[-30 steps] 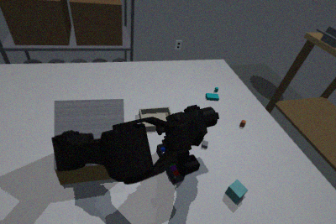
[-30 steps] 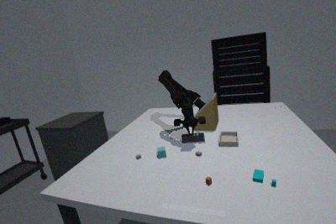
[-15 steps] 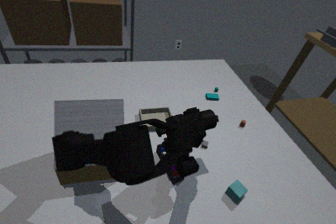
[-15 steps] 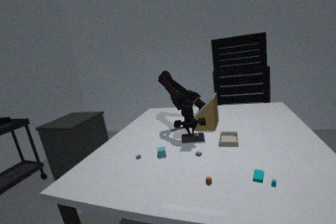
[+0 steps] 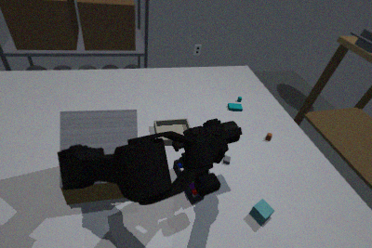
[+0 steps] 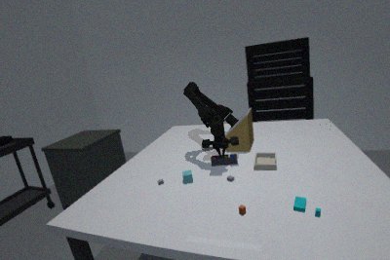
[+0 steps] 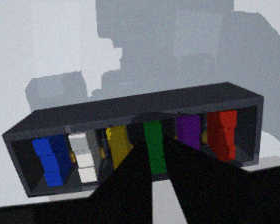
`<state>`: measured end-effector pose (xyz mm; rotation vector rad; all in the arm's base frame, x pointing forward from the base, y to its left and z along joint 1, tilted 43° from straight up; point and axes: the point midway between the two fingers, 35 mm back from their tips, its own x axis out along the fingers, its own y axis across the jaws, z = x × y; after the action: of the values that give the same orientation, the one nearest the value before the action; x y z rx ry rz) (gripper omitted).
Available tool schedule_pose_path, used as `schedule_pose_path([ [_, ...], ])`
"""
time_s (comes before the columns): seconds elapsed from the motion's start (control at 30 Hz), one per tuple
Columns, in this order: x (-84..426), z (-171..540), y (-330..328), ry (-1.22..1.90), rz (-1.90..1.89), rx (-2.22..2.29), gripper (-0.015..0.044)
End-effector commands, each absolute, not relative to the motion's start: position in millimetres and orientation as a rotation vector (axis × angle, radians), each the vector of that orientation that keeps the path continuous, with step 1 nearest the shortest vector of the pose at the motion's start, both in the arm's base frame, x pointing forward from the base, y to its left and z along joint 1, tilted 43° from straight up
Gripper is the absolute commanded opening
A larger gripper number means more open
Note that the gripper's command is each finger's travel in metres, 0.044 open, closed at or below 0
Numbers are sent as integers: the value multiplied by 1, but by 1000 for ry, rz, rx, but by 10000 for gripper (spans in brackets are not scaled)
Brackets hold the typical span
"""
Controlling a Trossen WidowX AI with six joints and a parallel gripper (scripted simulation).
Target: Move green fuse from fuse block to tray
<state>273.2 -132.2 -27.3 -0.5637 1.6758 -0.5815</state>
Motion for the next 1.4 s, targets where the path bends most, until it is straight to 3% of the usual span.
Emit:
schedule_pose_path([
  [0.0,274,-26,-131,1673,-583,-561,0],
  [1.37,278,-11,-118,1673,-582,-564,0],
])
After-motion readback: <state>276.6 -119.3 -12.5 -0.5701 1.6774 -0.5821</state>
